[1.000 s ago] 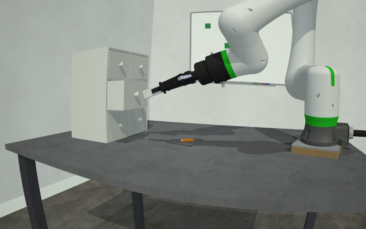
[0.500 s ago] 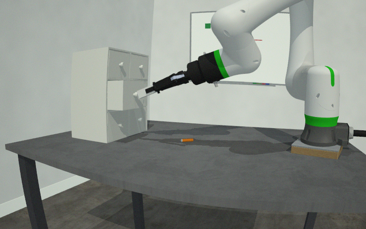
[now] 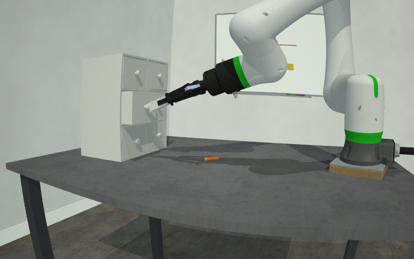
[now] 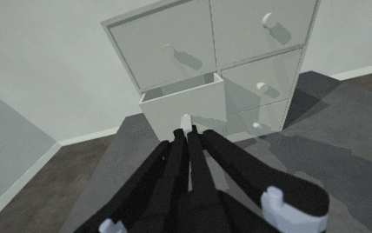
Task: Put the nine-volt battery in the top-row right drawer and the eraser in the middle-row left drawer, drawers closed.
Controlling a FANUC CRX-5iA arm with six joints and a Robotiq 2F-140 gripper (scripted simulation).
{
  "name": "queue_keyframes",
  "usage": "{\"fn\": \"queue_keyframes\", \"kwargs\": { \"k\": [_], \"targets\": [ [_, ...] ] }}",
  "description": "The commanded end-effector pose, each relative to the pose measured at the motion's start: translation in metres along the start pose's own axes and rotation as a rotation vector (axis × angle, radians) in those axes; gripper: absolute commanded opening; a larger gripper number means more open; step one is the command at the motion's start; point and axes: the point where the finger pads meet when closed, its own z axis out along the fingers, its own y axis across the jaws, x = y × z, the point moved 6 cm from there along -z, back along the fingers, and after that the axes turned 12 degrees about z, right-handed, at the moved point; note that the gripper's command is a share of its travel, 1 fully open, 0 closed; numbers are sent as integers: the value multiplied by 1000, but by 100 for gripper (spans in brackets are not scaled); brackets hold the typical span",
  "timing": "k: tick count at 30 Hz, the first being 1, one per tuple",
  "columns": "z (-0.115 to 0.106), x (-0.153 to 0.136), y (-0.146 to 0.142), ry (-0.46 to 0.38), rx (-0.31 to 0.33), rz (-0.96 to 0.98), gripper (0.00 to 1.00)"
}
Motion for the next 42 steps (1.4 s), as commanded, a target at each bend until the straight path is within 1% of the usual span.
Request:
{"fn": "queue_keyframes", "kwargs": {
  "k": [1,3,18,31,42],
  "targets": [
    [5,2,0,1,0,0,0],
    [5,2,0,1,0,0,0],
    [26,9,-2,1,0,0,0],
    [35,13,-3,1,0,0,0],
    [37,13,-3,1,0,0,0]
  ]
}}
